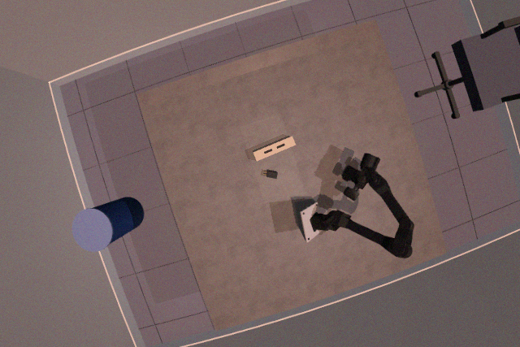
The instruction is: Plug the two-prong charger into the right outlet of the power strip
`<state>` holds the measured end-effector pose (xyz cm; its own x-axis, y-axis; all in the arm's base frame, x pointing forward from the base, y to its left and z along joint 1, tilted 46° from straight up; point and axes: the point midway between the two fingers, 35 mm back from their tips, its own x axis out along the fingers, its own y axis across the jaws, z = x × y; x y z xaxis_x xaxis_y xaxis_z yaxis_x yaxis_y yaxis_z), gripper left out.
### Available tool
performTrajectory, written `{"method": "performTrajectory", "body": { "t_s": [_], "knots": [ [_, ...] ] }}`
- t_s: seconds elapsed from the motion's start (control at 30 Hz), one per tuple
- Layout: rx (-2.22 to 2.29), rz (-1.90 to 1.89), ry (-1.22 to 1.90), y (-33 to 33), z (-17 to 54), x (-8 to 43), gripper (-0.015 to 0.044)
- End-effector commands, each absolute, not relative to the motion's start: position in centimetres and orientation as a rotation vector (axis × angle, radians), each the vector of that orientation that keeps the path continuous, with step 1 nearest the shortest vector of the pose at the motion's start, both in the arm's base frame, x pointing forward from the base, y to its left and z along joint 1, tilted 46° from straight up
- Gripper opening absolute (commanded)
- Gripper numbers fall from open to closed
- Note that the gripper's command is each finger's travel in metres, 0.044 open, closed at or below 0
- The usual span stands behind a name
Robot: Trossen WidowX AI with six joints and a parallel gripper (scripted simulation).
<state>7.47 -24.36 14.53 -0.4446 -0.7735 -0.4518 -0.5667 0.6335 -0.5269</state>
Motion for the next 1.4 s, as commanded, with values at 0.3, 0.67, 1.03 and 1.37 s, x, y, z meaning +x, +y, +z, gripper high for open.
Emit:
{"method": "performTrajectory", "body": {
  "t_s": [0.3,0.67,1.03,1.37],
  "knots": [
    [-1.088,-0.281,2.064,-23.5,12.3,12.6,0.0440],
    [-1.121,-0.176,1.993,-21.7,10.0,16.8,0.0440],
    [-1.140,-0.100,1.944,-19.5,7.7,20.5,0.0440],
    [-1.154,-0.030,1.907,-16.7,5.5,23.4,0.0440]
  ]
}}
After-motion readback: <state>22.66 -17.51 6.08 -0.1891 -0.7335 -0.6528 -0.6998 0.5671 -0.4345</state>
